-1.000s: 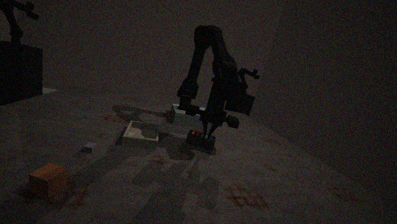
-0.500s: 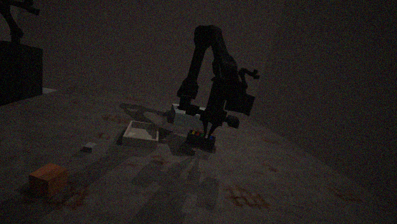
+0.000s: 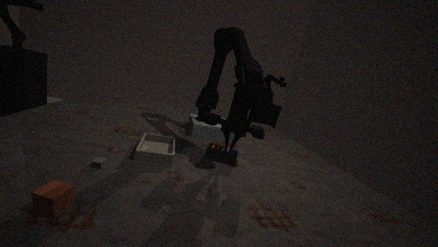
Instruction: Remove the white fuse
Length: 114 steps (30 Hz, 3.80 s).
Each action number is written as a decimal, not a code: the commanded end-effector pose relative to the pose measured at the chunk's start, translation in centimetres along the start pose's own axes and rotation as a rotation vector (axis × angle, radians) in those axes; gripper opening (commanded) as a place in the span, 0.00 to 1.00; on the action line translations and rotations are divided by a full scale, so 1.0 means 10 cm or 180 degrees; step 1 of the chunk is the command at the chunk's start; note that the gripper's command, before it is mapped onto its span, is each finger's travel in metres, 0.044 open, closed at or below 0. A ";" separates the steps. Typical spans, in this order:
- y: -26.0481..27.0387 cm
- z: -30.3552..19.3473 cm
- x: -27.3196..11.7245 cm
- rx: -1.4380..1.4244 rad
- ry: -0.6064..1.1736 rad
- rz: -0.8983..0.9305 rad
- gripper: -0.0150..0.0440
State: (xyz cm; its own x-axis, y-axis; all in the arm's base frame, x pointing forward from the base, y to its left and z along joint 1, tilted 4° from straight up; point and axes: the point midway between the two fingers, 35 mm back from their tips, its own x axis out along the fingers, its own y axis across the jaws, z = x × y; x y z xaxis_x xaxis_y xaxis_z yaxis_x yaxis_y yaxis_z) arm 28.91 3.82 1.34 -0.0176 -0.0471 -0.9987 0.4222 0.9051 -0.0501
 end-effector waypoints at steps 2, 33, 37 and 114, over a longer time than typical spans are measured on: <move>0.01 0.00 -0.03 -0.0002 -0.0001 0.0005 0.25; 0.01 0.00 -0.18 -0.0007 0.0004 0.0008 0.25; 0.01 0.00 -0.20 -0.0008 0.0005 0.0008 0.25; -1.86 0.79 -0.55 -0.0010 -0.0020 -0.0044 0.25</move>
State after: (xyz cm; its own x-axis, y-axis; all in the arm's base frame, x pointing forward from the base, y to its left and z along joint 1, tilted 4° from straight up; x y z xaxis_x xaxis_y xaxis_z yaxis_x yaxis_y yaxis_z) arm 28.87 -14.44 7.79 -0.0108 -0.0586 -0.9982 0.4201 0.9056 -0.0577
